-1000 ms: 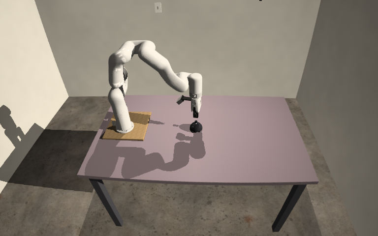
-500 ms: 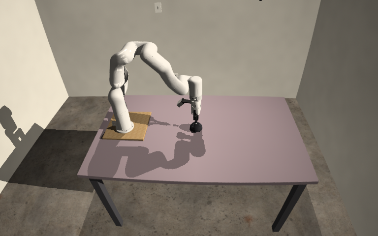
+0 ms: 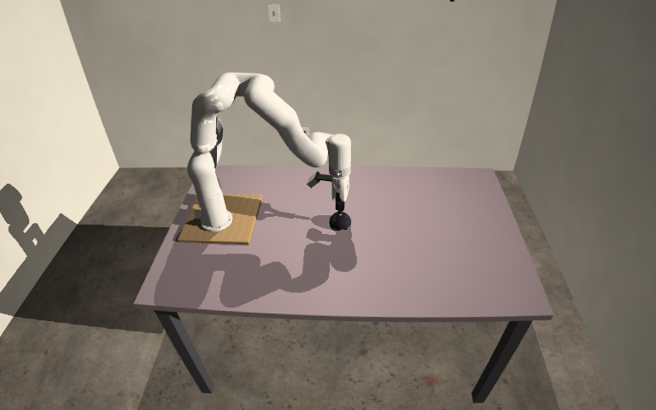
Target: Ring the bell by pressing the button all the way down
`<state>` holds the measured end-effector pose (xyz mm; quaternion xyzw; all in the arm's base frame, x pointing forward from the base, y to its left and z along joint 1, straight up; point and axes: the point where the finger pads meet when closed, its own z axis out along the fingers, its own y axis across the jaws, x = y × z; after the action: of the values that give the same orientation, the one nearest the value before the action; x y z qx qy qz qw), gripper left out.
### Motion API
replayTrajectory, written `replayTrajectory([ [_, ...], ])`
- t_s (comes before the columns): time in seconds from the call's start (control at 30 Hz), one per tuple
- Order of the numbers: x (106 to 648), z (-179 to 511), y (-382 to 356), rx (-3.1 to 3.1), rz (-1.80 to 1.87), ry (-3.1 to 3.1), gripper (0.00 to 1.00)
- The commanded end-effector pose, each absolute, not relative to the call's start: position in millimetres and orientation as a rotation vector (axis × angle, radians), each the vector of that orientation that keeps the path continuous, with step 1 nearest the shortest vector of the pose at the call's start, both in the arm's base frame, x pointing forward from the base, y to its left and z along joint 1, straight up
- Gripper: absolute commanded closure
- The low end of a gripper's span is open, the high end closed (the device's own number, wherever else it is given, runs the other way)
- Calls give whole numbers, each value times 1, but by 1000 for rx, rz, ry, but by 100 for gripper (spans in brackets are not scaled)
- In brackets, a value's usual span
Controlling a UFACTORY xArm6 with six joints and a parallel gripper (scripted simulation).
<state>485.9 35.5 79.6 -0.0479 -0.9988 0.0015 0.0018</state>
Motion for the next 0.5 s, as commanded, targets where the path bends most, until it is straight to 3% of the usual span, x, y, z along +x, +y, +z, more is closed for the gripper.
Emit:
replayTrajectory([
  [0.0,487,81,36,-151,4,-3139,100],
  [0.47,487,78,36,-151,4,-3139,100],
])
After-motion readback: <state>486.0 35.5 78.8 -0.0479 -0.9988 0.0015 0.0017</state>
